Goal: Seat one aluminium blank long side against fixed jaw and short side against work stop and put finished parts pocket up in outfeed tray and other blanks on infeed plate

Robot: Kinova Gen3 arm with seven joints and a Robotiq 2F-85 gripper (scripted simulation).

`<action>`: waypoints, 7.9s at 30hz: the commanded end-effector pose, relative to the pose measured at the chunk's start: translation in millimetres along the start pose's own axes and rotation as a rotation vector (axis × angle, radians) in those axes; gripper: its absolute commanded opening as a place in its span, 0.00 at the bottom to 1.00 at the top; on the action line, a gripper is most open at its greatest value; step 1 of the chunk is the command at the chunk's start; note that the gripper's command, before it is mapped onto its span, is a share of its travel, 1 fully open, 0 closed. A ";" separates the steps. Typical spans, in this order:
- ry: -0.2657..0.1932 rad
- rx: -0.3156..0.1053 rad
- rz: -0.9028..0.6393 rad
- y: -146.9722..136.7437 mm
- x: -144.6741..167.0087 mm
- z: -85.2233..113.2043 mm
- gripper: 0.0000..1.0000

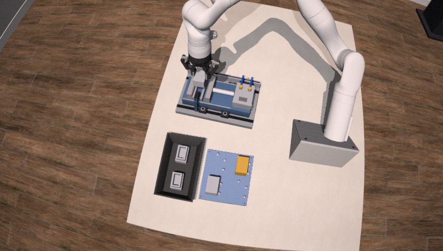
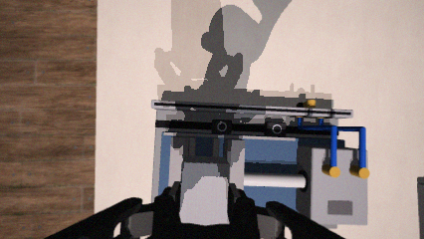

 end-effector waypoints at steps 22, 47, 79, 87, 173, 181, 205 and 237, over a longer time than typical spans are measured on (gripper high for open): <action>0.005 0.003 0.005 0.5 -5.6 2.0 0.00; 0.004 0.006 0.005 1.6 -6.2 3.3 0.00; 0.004 0.006 0.004 1.9 -6.2 3.4 0.00; 0.004 0.007 0.003 2.7 -6.0 3.6 0.00; 0.000 -0.003 -0.002 2.0 -2.5 -8.6 0.00; 0.000 -0.003 -0.002 2.2 -2.1 -13.8 0.00; 0.004 -0.001 -0.003 2.4 -2.9 -20.1 0.00; 0.005 -0.001 -0.003 2.4 -3.0 -20.1 0.00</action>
Point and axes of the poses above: the point where the finger pads meet when closed, its own z axis back along the fingers, its own y axis across the jaws, x = y × z, the point moved 9 cm from there along z, back along the fingers, and after that the axes turned 11 degrees about -z, right-handed, at the moved point
